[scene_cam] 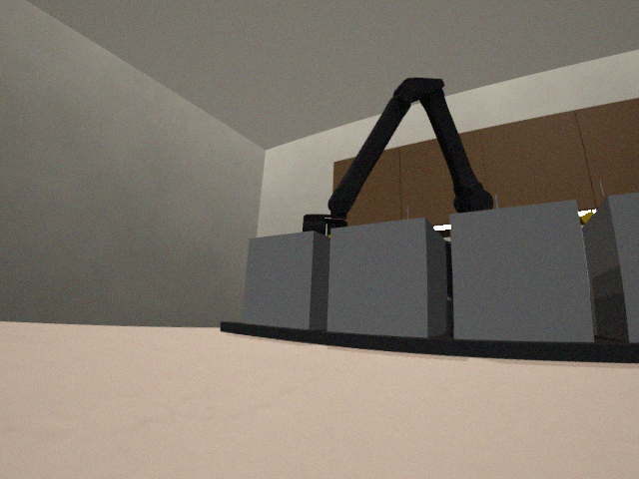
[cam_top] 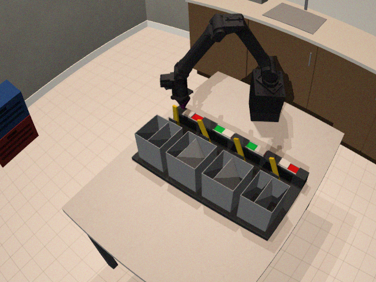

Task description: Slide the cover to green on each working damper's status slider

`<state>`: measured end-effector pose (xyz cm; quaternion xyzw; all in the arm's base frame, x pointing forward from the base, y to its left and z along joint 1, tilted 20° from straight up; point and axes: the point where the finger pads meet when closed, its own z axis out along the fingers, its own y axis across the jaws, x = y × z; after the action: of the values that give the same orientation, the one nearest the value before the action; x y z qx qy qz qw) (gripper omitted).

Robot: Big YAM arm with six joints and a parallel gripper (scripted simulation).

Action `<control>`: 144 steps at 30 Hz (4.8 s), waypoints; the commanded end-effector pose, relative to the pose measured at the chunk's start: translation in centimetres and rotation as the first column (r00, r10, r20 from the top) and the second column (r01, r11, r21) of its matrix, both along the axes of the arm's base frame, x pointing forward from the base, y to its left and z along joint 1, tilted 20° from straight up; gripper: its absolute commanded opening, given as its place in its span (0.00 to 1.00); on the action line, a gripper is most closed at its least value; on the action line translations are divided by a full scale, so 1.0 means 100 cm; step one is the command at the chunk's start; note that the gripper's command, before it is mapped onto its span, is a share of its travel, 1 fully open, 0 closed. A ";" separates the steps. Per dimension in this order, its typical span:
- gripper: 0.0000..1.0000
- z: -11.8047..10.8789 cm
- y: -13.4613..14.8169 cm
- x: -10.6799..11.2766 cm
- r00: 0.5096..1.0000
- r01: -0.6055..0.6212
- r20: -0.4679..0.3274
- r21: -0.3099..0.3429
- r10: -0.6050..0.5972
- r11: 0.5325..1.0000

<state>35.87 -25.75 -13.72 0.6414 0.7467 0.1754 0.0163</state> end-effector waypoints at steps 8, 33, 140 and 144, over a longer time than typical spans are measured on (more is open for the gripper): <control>0.00 0.005 -0.011 0.016 1.000 0.004 0.020 -0.018 -0.003 1.000; 0.00 0.005 -0.011 0.016 1.000 0.003 0.016 -0.014 -0.003 1.000; 0.00 -0.003 -0.010 0.020 1.000 0.004 0.031 -0.028 -0.003 1.000; 0.00 -0.007 -0.008 0.018 1.000 0.004 0.022 -0.019 -0.004 1.000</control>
<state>36.24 -25.52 -14.74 0.6412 0.7469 0.1755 0.0161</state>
